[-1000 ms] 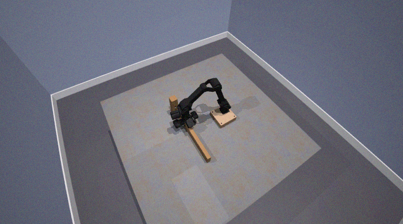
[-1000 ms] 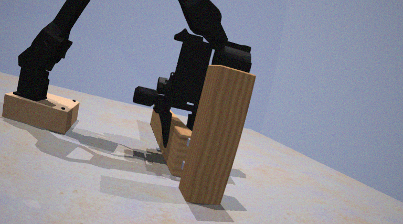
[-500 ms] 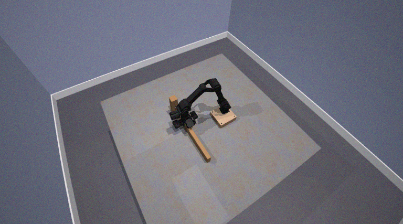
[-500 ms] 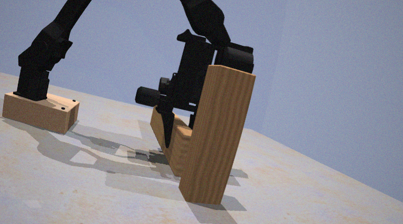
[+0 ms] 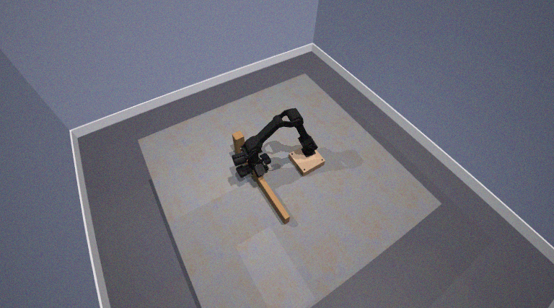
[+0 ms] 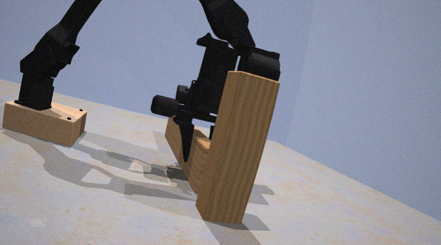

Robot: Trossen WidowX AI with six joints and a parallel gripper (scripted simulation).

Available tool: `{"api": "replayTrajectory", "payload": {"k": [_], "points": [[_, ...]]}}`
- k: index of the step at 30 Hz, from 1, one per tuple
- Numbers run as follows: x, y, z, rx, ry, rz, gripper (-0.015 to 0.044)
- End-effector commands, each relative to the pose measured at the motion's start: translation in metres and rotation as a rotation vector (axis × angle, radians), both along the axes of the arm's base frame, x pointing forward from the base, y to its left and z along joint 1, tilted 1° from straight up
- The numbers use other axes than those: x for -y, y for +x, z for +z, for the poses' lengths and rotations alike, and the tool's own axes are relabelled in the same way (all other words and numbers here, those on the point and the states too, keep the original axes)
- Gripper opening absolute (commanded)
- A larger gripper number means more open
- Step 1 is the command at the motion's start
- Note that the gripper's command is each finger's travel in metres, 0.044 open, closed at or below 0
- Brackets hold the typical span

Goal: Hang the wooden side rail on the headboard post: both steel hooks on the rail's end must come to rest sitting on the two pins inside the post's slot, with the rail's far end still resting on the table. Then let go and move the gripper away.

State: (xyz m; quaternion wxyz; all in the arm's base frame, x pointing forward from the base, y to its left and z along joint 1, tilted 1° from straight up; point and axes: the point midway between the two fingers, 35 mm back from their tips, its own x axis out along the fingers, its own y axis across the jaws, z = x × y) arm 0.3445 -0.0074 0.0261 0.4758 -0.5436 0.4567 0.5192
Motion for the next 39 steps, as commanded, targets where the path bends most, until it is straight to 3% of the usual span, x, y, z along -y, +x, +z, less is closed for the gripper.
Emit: {"api": "replayTrajectory", "payload": {"k": [1, 39], "points": [[-0.0012, 0.0056, 0.0004, 0.009, 0.004, 0.0, 0.0], [-0.0003, 0.0005, 0.0045, 0.009, 0.004, 0.0, 0.0]]}}
